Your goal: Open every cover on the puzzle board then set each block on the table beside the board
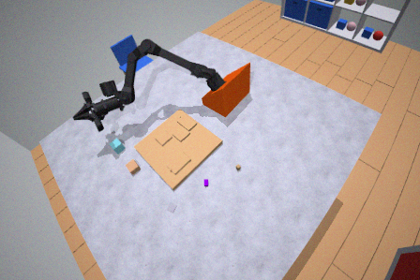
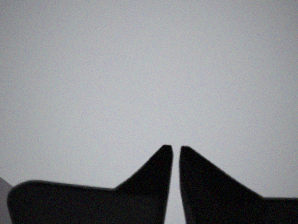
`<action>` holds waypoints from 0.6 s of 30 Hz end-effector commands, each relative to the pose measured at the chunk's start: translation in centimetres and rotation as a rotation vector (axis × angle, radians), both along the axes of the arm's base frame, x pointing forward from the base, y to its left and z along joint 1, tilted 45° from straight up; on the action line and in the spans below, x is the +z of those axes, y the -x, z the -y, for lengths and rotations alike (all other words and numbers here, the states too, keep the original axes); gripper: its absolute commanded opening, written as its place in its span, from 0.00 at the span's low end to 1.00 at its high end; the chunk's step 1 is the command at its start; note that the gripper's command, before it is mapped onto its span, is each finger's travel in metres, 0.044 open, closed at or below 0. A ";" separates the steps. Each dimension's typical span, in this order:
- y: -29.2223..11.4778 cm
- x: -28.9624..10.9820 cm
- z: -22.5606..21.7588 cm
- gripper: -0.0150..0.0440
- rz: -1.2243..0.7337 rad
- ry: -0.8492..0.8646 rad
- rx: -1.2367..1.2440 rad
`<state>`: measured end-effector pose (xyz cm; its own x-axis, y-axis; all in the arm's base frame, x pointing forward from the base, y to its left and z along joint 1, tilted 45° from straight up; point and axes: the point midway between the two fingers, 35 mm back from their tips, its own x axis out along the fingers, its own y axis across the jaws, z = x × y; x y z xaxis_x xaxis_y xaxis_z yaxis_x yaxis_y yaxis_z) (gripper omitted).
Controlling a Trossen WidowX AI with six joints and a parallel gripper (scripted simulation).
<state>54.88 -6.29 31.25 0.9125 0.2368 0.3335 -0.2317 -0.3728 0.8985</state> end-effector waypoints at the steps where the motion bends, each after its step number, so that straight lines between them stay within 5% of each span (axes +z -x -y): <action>1: -0.4 -1.6 -0.4 0.25 -0.061 0.027 -0.045; 18: -1.1 -9.2 -3.2 0.25 -0.366 0.260 -0.192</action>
<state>56.26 -3.41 23.42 0.9942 0.1077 -0.0060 0.0219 -0.1474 0.9888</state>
